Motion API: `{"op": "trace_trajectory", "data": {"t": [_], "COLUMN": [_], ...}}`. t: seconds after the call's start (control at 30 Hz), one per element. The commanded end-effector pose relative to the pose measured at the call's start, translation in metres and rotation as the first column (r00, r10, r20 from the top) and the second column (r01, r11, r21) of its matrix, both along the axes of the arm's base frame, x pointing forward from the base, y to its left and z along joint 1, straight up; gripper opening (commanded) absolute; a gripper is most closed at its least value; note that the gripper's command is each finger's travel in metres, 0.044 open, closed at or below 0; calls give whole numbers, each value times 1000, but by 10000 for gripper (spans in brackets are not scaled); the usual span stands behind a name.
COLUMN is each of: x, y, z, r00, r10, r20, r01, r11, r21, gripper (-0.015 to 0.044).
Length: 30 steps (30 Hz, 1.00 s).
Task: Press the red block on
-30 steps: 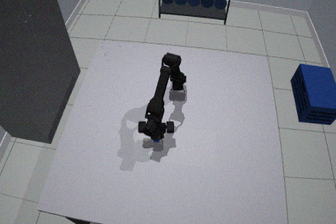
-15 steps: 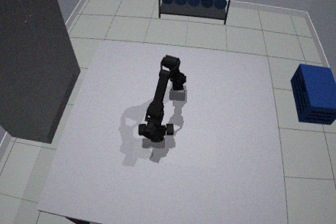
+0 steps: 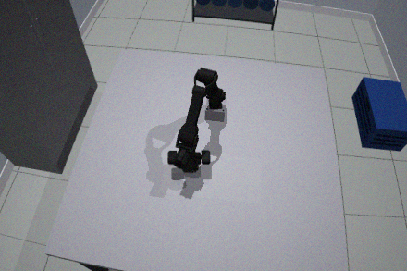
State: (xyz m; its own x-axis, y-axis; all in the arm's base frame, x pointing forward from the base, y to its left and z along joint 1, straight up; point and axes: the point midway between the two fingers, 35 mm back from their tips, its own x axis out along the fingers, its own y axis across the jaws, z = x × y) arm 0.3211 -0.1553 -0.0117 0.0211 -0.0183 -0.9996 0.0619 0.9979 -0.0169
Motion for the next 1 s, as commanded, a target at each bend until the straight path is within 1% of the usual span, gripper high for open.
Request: {"op": "trace_trajectory", "data": {"t": [0.0, 0.4, 0.43, 0.63, 0.9, 0.97], "x": [0, 0, 0, 0, 0, 0], "y": [0, 0, -1, -1, -1, -1], "z": [-3, -9, -4, -4, -4, -4], "r00": [1000, 1000, 1000, 1000, 1000, 1000], "r10": [3, 3, 0, 0, 0, 0], "r20": [1, 0, 0, 0, 0, 0], "r01": [-3, -3, 0, 0, 0, 0], "r11": [1000, 1000, 1000, 1000, 1000, 1000], "r21": [1, 1, 0, 0, 0, 0], "gripper": [0, 0, 0, 0, 210, 220]}}
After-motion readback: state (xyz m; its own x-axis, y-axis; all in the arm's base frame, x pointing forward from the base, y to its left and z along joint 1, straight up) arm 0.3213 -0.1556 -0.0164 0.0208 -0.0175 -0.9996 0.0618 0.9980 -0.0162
